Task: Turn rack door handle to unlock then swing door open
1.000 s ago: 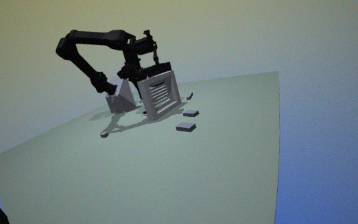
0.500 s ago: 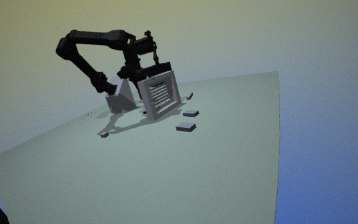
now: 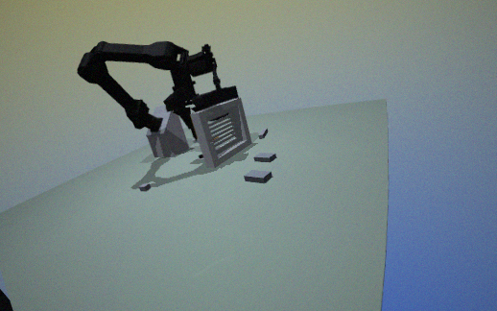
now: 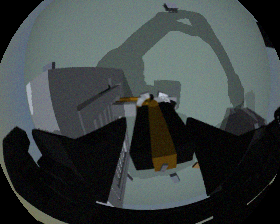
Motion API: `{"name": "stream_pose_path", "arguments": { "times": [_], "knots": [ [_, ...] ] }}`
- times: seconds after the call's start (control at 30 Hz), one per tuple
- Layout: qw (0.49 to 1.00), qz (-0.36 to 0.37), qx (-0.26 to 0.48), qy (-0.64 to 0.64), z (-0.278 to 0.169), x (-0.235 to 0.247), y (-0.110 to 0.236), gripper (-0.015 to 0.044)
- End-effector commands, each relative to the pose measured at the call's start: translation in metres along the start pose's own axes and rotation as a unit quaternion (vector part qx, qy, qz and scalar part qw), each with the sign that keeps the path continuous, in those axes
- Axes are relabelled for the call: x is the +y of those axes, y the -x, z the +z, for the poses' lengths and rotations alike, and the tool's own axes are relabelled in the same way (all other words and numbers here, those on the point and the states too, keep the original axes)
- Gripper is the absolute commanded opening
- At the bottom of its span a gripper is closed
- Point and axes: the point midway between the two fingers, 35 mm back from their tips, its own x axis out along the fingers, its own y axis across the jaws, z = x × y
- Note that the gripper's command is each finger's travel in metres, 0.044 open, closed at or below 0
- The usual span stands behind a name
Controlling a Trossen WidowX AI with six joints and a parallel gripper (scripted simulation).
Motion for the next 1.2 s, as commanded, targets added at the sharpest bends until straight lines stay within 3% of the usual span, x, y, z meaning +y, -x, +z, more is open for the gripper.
{"name": "stream_pose_path", "arguments": {
  "times": [0.0,0.27,0.57,0.87,1.17],
  "knots": [
    [0.995,0.001,0.0,0.101,-0.0001,0.0005,0.0005,0.0295],
    [0.955,0.001,0.0,0.295,-0.0001,0.0005,0.0005,0.0295],
    [0.867,0.001,-0.001,0.499,-0.0001,0.0005,0.0005,0.0295],
    [0.735,0.001,-0.001,0.678,-0.0001,0.0005,0.0005,0.0295],
    [0.567,0.001,-0.001,0.824,-0.0001,0.0005,0.0005,0.0295]
  ]
}}
